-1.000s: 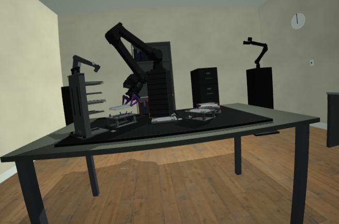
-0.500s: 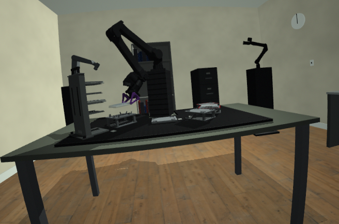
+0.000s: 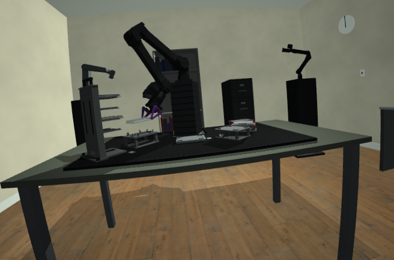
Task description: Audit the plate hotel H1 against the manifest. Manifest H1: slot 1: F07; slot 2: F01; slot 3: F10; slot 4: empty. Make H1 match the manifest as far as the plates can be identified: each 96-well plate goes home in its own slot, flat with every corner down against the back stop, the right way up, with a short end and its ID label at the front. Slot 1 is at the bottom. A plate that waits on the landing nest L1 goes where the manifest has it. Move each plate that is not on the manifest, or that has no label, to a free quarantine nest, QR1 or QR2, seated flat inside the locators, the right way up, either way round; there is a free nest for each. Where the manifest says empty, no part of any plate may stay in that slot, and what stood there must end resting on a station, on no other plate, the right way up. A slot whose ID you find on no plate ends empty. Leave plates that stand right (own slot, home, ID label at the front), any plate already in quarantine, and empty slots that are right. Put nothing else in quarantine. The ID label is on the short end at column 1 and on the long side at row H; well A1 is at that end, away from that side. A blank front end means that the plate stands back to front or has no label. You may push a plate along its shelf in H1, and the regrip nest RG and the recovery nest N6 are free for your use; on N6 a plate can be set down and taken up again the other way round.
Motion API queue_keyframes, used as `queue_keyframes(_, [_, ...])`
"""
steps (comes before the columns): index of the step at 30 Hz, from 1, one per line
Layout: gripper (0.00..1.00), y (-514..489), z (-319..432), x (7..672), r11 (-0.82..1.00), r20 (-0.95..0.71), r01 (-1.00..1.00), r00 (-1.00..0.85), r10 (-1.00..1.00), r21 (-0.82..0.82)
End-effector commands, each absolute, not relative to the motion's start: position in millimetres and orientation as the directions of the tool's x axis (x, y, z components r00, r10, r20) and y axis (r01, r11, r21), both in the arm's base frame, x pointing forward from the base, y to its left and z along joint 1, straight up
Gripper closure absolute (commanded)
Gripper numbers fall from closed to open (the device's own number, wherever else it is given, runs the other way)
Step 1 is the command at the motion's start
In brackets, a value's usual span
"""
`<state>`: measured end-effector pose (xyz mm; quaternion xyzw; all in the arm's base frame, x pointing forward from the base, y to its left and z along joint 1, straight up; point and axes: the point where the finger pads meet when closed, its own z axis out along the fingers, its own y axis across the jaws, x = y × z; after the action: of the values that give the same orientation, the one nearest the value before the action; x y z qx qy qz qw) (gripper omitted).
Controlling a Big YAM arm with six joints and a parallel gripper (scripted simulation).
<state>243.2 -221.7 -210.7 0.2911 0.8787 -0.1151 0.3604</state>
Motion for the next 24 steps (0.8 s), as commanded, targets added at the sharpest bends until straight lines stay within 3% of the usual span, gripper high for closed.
queue_keyframes(1, [0.14,-229.8,-199.8,246.5,0.806,-0.720,0.592,-0.561,0.408,-0.005])
queue_keyframes(24, [0.14,-235.0,-203.7,263.3,0.809,-0.721,0.587,-0.559,0.409,0.003])
